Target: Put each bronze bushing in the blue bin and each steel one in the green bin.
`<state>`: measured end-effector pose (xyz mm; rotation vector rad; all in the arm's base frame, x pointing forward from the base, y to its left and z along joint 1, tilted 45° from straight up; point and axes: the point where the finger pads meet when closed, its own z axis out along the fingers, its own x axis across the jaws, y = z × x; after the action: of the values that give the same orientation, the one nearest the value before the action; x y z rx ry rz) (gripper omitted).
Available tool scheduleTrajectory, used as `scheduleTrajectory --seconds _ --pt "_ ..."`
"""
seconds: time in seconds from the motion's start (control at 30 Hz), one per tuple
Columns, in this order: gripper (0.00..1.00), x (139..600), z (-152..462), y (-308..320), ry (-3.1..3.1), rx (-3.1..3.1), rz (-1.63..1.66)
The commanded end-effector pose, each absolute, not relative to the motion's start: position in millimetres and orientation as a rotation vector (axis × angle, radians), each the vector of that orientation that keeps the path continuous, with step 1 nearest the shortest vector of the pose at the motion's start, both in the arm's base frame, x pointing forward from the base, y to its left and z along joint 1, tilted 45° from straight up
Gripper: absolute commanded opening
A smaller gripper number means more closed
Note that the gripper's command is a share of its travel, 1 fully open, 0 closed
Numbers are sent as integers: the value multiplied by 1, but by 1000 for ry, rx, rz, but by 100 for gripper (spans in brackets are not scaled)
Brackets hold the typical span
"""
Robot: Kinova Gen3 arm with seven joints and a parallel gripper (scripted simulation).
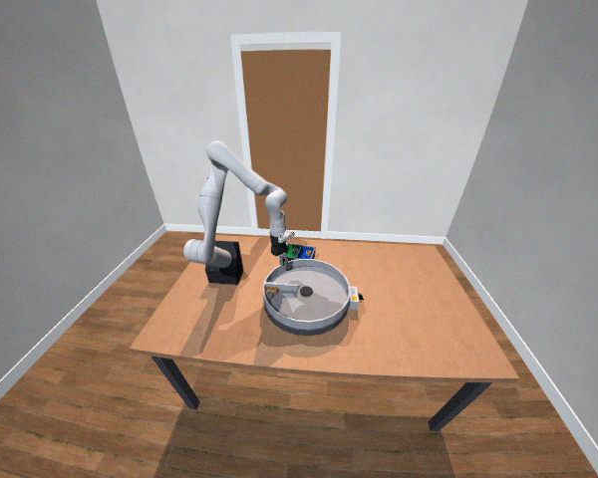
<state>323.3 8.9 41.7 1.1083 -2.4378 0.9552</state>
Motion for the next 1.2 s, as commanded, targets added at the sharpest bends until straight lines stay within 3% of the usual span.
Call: scheduleTrajectory --seconds 0.0,1.17 --pt "0 327 33 16 -2449 1051 1020" --pt "0 335 -118 168 -2943 -107 1214"
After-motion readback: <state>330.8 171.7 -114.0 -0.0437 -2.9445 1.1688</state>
